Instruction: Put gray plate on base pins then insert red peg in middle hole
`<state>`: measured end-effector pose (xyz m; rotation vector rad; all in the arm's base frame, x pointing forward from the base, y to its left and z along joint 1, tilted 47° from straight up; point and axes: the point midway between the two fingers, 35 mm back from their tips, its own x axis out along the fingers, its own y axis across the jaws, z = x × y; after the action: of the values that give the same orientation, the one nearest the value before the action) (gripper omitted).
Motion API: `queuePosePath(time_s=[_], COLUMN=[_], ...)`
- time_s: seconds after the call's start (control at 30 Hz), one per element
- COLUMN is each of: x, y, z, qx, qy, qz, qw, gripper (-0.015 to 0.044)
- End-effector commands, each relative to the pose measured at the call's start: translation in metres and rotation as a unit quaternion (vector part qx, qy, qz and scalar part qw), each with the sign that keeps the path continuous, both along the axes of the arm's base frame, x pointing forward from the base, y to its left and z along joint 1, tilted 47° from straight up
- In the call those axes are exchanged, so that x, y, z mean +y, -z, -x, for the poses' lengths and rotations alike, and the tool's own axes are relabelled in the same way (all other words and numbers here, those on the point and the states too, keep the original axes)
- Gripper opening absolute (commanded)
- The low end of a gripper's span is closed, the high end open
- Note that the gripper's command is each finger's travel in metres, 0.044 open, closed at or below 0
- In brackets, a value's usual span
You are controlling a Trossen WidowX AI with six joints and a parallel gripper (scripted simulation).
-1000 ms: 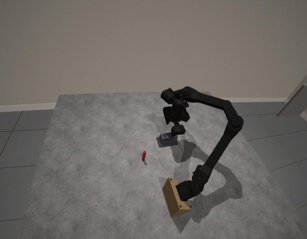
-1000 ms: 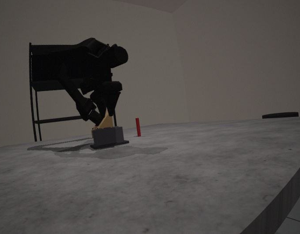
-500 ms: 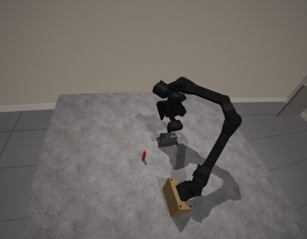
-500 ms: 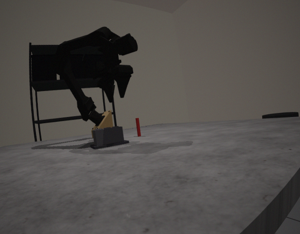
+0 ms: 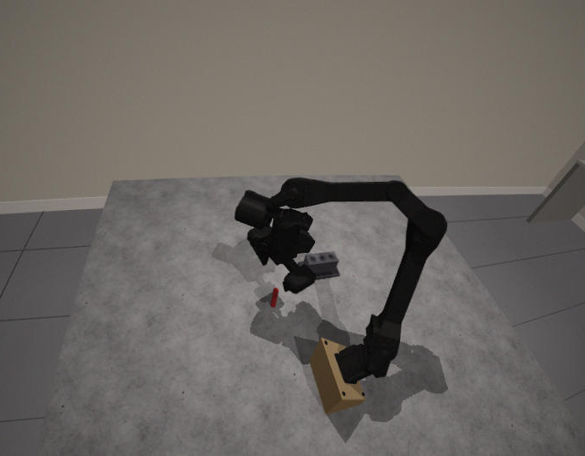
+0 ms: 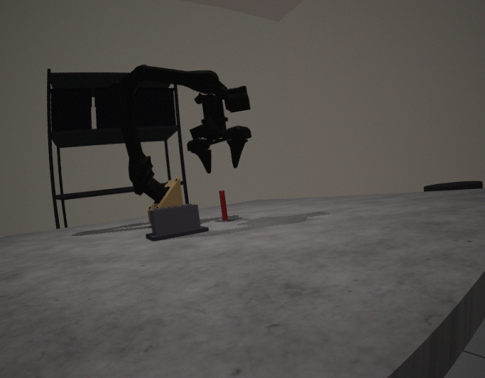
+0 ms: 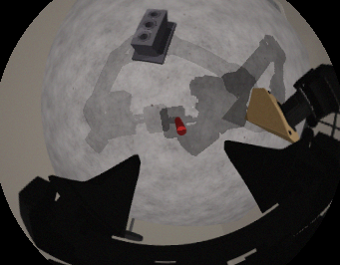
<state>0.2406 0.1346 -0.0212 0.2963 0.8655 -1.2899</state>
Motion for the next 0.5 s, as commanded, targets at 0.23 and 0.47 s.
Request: queuePosePath(time_s=[0.23, 0.47], x=[-0.030, -0.035], y=[0.022, 0.027], z=[0.001, 0.001], qx=[0.006, 0.006], qy=[0.003, 0.003], qz=[0.008, 0.008], qw=[1.000, 1.000], gripper=[0.0440, 0.0440])
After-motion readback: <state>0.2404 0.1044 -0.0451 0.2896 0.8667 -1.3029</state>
